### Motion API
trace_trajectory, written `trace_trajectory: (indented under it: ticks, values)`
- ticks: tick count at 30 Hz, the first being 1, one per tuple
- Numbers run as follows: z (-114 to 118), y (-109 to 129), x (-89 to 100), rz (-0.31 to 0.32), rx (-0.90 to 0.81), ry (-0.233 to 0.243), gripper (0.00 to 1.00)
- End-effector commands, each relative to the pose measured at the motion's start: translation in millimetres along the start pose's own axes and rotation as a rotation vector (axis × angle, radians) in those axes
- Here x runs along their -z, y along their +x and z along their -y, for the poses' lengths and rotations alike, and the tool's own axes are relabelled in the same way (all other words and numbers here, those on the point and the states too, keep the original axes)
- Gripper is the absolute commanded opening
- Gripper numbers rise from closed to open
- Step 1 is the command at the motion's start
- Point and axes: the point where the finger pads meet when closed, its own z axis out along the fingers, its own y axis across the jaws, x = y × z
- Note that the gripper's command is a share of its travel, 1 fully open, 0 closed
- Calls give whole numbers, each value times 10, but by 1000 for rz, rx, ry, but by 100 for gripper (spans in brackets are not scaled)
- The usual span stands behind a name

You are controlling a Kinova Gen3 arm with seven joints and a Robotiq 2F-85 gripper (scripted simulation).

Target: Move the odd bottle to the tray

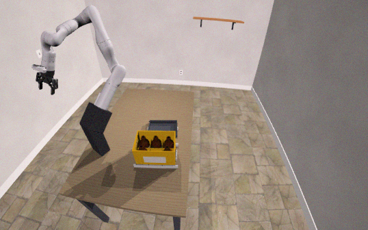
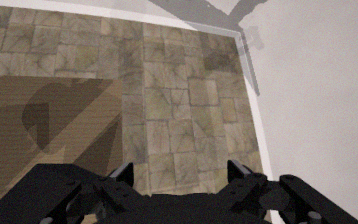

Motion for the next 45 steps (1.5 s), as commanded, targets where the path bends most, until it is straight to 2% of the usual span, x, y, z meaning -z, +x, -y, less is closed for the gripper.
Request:
trace_trajectory:
  ticks: [1,3,5,6,20,22,23,30,37,39,40,45]
  values:
    - [272,325,-4,-16,59,-4,100]
    - [427,460,0,-26,86,-1,100]
    - [427,460,0,-26,86,-1,100]
    - [632,619,3,-37,119,3,100]
    - [1850,1245,-21,-83,293,44,100]
    - [1850,1245,-21,-83,293,44,100]
    - [2093,1317,-32,-89,324,55,100]
    - [2743,1444,-72,-100,407,84,100]
    - [3437,1470,-128,-105,490,122,100]
    - [3437,1470,-128,-105,490,122,100]
    - [3689,1453,-151,-104,519,137,100]
    - [4148,1381,-196,-99,569,168,100]
